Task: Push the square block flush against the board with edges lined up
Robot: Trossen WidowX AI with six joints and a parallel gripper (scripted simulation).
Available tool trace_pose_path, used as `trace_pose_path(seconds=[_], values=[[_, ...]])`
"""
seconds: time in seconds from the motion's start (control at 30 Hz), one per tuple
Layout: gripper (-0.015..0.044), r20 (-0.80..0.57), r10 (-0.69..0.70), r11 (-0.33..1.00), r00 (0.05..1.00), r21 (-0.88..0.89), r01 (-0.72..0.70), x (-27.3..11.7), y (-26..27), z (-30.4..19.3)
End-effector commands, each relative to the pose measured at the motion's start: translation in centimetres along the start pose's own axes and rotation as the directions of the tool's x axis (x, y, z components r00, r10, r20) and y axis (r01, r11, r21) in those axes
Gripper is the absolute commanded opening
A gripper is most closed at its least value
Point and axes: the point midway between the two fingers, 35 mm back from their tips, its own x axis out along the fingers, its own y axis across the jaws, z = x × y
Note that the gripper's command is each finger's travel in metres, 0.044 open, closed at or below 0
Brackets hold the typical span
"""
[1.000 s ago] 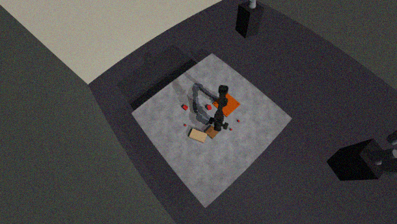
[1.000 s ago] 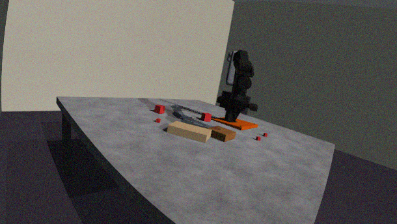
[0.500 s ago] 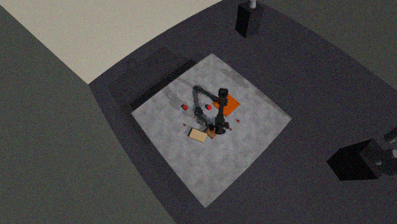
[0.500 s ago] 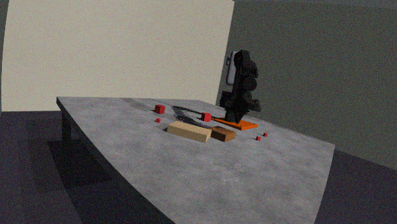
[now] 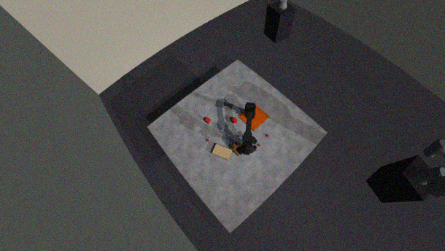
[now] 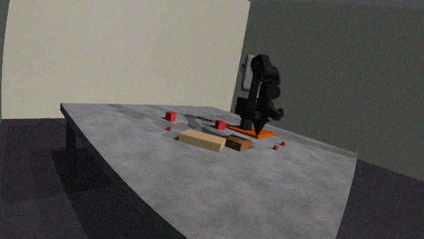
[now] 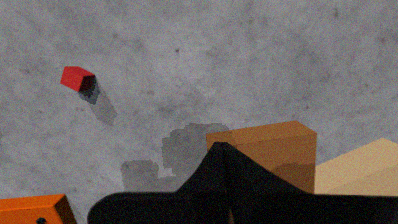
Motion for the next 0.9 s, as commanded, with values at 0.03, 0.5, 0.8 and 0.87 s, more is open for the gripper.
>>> trace_pose_path(seconds=[0.03,0.5,0.8,0.87], values=[[0.0000,-0.003,0.005,0.987,1.000,-0.162,-0.006,0.3,-0.2,1.0],[0.0000,-0.003,0.005,0.986,1.000,-0.167,-0.006,5.8,-0.2,1.0],[0.0000,-0.004,0.005,0.986,1.000,-0.167,-0.006,5.8,-0.4,0.4],[0.0000,-0.004,0.005,0.986,1.000,-0.167,-0.006,5.8,-0.4,0.1]])
